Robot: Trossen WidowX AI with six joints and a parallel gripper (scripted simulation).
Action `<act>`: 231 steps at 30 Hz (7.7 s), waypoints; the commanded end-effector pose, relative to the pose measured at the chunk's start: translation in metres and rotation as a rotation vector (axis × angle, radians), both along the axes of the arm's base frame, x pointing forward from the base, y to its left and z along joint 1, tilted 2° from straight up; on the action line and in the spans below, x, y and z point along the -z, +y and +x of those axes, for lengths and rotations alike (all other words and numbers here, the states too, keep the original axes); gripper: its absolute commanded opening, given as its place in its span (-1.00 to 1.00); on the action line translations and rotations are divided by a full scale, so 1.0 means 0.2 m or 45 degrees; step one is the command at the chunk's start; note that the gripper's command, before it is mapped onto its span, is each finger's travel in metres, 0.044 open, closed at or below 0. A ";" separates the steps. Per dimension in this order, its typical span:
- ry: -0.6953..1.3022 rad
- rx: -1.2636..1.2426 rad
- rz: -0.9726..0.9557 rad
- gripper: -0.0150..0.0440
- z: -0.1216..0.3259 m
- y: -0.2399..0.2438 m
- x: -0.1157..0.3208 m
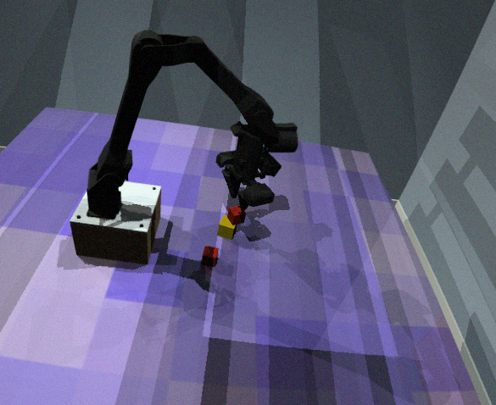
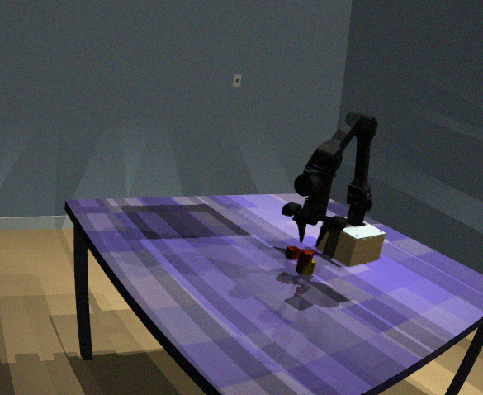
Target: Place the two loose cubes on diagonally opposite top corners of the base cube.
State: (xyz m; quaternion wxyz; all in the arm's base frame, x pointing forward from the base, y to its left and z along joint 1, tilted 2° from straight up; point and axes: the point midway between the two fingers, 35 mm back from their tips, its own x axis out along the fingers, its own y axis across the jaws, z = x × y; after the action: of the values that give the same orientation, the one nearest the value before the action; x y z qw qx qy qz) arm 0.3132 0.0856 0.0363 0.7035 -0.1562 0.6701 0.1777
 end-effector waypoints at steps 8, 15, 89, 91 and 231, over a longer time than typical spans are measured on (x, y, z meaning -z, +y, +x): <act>-0.012 -0.453 -0.025 0.41 -0.08 -0.24 -0.05; -0.022 -0.799 -0.041 0.41 -0.17 -0.40 -0.09; -0.032 -1.218 -0.056 0.05 -0.28 -0.55 0.43; -0.032 -1.218 -0.056 -0.13 -0.28 -0.55 0.43; 0.005 -0.042 -0.005 -0.14 -0.16 -0.08 0.17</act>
State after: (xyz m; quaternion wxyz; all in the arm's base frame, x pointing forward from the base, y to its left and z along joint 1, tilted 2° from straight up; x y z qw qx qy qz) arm 0.2832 0.0704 0.0066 0.7036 -0.1673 0.6644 0.1888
